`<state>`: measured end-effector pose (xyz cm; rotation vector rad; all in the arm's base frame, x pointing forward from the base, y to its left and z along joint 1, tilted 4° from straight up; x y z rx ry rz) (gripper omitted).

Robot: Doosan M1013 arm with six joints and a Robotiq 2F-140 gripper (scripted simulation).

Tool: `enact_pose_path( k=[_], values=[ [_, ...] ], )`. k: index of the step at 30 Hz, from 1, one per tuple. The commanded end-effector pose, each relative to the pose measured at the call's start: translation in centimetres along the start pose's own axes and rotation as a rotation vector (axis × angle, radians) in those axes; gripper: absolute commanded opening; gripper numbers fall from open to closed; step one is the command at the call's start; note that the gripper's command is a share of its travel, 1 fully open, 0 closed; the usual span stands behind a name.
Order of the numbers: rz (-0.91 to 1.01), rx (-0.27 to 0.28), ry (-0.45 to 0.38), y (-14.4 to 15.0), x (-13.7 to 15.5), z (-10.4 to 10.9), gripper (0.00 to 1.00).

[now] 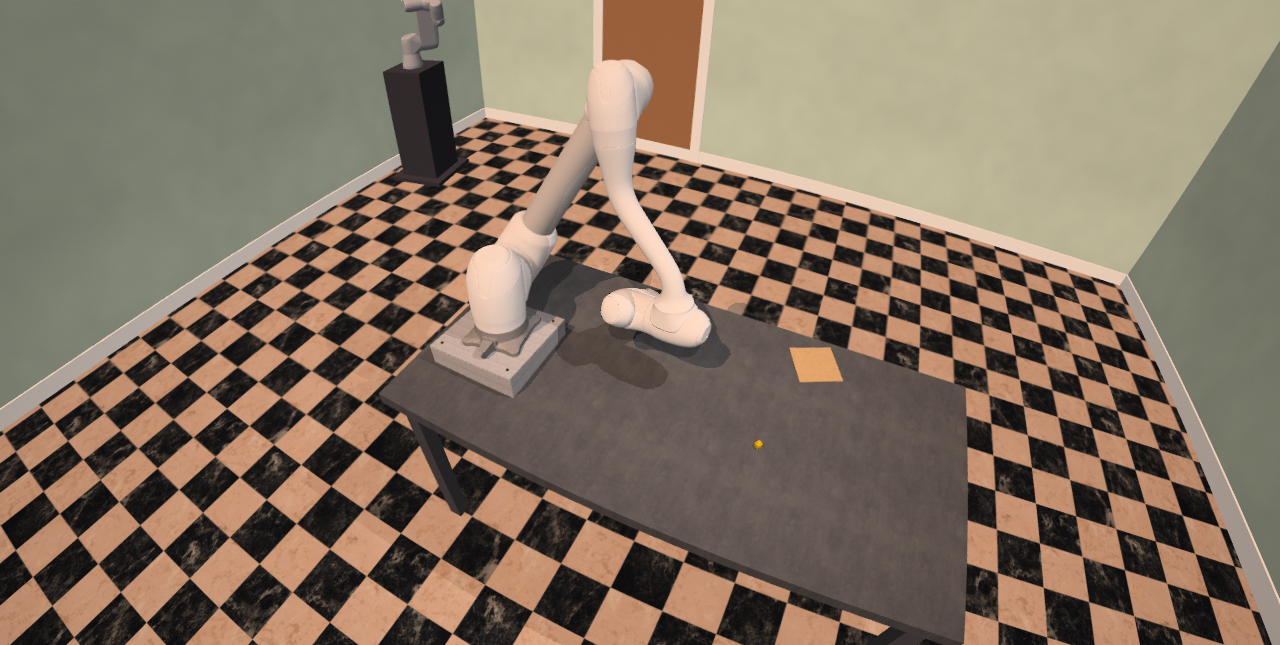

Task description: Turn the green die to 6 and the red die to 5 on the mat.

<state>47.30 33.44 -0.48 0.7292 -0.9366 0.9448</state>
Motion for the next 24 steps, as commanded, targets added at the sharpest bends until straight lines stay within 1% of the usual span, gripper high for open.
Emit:
enact_pose_path(
  k=[1, 24],
  values=[
    [-0.001, -0.002, -0.004, 0.06, -0.17, -0.13, 0.16],
    [-0.001, -0.002, -0.004, 0.02, -0.73, -0.44, 0.16]
  ],
)
Point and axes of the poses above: the point where the finger pads meet when closed, its own z axis back along the fingers, its own y axis across the jaws, x = y × z, the point moved 2 cm from there along z, back along the fingers, and after that the axes turned 4 degrees about -z, right-handed, at the moved point
